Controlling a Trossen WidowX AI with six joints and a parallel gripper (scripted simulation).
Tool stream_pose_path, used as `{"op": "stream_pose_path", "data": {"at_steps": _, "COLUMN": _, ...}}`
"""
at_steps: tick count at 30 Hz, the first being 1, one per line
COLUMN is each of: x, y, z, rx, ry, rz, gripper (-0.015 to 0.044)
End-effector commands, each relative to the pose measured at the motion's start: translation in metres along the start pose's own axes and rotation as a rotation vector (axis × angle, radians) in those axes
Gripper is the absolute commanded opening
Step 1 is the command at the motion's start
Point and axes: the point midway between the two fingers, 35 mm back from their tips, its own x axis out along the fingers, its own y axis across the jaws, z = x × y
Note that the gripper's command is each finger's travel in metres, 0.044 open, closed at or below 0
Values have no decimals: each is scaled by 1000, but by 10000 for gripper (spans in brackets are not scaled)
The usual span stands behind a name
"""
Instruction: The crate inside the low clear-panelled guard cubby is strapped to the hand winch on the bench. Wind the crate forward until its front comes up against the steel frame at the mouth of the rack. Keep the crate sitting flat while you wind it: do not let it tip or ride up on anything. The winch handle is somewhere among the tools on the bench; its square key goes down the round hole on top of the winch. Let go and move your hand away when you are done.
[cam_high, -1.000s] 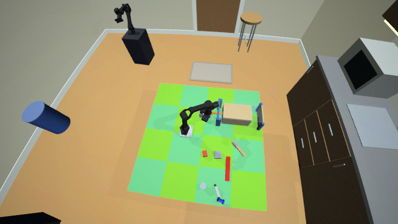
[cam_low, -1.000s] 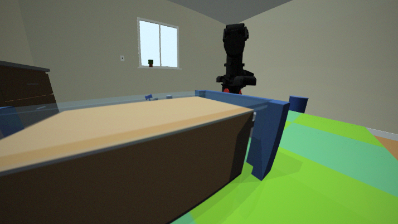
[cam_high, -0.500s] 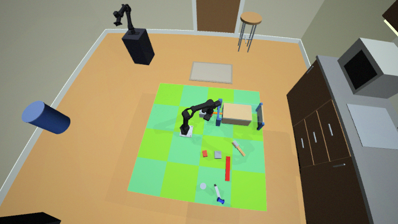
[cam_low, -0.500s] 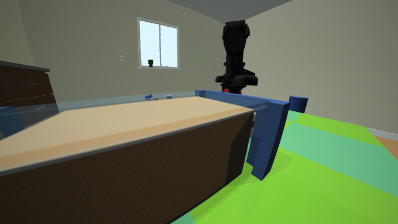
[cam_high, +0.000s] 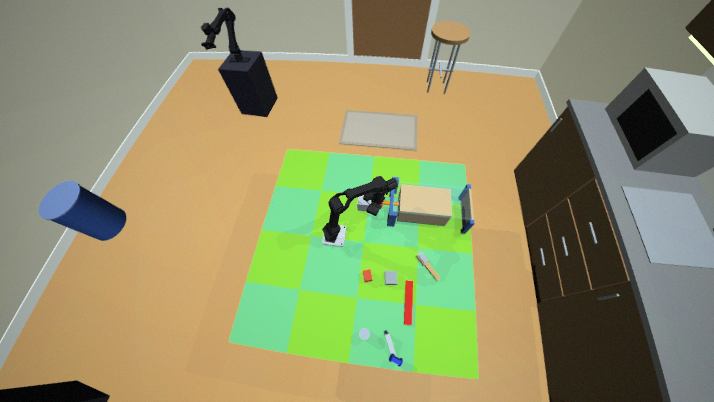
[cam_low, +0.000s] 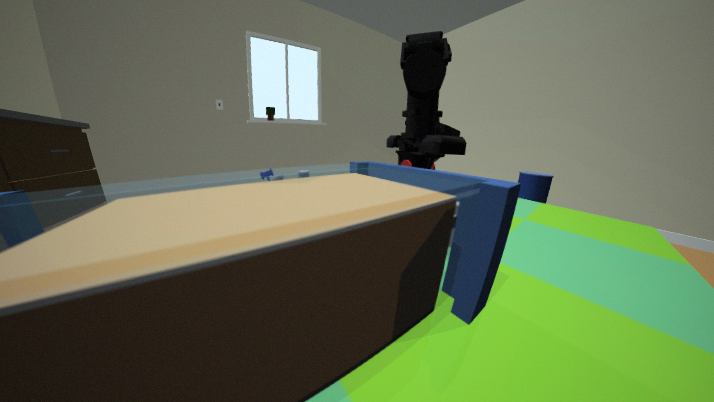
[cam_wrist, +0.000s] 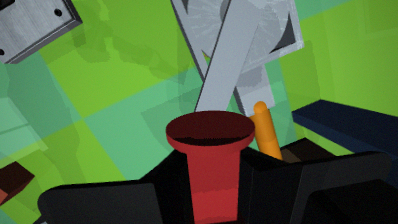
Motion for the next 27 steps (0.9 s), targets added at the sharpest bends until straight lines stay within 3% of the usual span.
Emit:
{"op": "stream_pose_path", "data": {"at_steps": 1, "x": -2, "y": -18, "z": -3, "rx": 0, "ry": 7, "rz": -39, "gripper": 0}}
{"op": "stream_pose_path", "data": {"at_steps": 27, "x": -3, "y": -49, "z": -2, "rx": 0, "ry": 6, "rz": -42, "gripper": 0}}
